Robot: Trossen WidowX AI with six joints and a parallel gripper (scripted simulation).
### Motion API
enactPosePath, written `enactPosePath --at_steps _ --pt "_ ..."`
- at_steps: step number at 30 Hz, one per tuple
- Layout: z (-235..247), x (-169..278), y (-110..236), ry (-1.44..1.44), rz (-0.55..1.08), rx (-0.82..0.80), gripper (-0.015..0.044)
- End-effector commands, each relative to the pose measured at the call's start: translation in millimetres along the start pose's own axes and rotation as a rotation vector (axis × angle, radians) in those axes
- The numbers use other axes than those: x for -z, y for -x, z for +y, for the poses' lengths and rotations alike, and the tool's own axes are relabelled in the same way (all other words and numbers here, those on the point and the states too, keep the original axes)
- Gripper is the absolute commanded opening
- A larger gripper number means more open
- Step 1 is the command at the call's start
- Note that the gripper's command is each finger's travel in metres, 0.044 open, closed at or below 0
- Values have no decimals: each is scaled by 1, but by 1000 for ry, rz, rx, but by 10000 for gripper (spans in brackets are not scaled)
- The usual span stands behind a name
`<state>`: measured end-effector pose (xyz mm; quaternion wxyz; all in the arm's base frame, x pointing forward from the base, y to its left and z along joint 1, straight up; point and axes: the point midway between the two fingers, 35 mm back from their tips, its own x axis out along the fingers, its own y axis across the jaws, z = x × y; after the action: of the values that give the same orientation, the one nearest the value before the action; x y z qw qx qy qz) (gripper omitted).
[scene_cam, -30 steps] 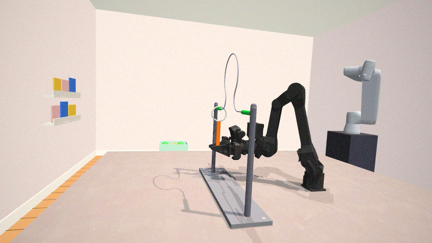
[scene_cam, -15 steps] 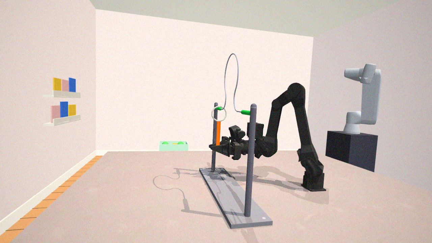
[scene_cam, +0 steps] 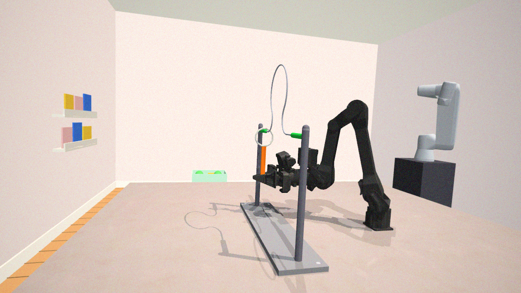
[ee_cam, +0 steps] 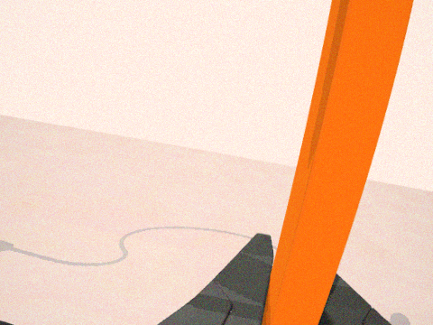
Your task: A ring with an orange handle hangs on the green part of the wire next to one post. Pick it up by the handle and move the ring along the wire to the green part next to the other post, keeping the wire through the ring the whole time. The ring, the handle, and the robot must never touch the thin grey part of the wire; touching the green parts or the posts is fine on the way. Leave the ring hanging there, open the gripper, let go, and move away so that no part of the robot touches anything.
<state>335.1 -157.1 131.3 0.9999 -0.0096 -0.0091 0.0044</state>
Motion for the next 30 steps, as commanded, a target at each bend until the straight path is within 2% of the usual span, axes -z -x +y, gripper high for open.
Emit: enactPosePath --at_steps 1,14,30 --pt "0 0 0 0 0 0 -150" --pt "1 -20 0 -3 -1 -3 -150" --pt "1 -20 0 -3 -1 -3 -150"
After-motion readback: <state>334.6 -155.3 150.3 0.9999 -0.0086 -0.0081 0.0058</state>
